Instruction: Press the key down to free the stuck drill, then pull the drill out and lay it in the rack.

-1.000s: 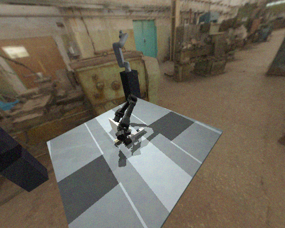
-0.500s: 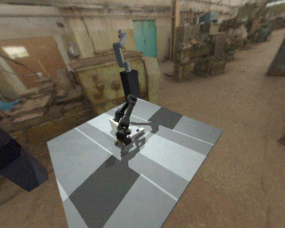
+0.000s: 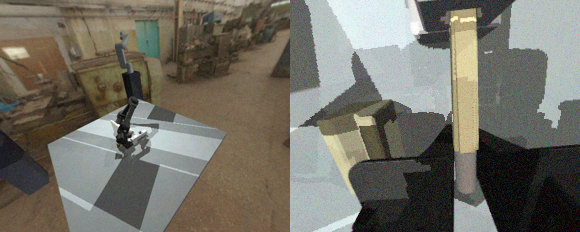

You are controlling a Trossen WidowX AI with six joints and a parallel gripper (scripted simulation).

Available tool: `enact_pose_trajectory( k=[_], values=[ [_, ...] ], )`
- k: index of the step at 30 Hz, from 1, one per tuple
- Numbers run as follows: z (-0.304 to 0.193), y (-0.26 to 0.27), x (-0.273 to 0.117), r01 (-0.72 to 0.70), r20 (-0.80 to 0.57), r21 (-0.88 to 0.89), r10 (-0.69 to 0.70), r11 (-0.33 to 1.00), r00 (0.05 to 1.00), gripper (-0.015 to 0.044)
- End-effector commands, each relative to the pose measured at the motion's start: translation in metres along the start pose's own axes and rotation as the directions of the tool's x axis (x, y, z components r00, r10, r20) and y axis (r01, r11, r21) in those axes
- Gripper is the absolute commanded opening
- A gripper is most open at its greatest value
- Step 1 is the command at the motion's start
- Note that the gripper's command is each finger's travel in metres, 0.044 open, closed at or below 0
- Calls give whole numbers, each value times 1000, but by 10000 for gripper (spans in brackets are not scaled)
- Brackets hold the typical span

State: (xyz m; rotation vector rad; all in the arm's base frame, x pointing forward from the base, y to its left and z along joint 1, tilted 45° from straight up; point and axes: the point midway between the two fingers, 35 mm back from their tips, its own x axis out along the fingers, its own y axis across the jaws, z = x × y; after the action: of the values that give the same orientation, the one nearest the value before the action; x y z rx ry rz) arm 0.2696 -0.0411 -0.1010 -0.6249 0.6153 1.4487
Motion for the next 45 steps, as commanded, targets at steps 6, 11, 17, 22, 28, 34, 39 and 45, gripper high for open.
enact_pose_trajectory(
  k=[6, 11, 17, 22, 28, 34, 39, 45],
  values=[
    [-15, 1, -1, -3, -2, 1, 3, 1000, 1000, 0],
    [-22, 1, -2, -3, -2, 1, 3, 1000, 1000, 0],
    [-32, 1, -3, -2, -3, 1, 2, 1000, 1000, 0],
    [-37, 1, -3, -2, -3, 0, 2, 1000, 1000, 0],
    [-47, 1, -4, -2, -4, 0, 2, 1000, 1000, 0],
    [-50, 1, -6, -2, -4, 0, 2, 1000, 1000, 0],
    [-48, 1, -10, -2, -4, 0, 2, 1000, 1000, 0],
    [-48, 1, -14, -2, -4, 0, 2, 1000, 1000, 0]
  ],
)
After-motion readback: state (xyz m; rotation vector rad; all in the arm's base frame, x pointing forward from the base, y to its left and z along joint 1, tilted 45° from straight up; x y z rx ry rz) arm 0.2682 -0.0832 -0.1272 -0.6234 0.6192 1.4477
